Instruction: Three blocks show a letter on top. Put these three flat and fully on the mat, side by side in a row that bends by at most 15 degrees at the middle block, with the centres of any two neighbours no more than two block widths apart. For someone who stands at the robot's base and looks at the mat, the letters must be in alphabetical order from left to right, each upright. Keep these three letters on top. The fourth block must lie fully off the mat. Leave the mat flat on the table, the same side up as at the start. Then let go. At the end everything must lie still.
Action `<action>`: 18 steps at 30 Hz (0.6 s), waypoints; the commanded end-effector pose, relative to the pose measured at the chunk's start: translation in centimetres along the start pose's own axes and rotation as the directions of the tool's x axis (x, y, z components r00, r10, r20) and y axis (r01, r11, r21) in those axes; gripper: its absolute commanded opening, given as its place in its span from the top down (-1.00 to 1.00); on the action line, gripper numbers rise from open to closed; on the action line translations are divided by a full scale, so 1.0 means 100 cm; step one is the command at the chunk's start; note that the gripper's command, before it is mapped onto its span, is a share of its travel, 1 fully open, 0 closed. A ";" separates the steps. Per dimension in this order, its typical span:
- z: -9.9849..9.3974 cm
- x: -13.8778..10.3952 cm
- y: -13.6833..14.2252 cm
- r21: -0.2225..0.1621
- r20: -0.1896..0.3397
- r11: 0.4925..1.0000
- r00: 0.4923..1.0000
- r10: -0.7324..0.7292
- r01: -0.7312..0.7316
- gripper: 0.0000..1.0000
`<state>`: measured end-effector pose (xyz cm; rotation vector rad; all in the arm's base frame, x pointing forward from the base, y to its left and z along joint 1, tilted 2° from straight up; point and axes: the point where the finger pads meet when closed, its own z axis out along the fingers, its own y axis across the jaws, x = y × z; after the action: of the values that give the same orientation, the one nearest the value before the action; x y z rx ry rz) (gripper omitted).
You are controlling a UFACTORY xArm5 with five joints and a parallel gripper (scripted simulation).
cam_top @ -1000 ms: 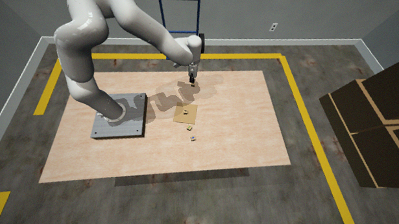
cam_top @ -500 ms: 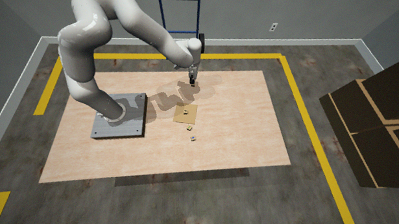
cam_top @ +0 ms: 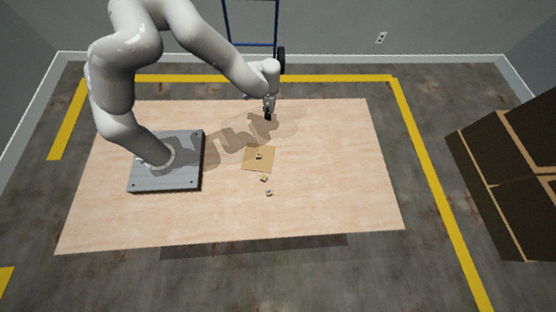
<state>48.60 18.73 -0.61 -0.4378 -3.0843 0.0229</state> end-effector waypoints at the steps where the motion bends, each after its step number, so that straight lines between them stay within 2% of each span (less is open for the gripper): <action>1: 0.003 -0.001 0.001 -0.002 0.003 1.000 1.000 0.000 0.000 -0.26; 18: 0.011 -0.002 0.001 -0.002 0.003 1.000 1.000 0.000 0.000 -0.26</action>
<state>48.63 18.69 -1.79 -0.4378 -3.0842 0.0229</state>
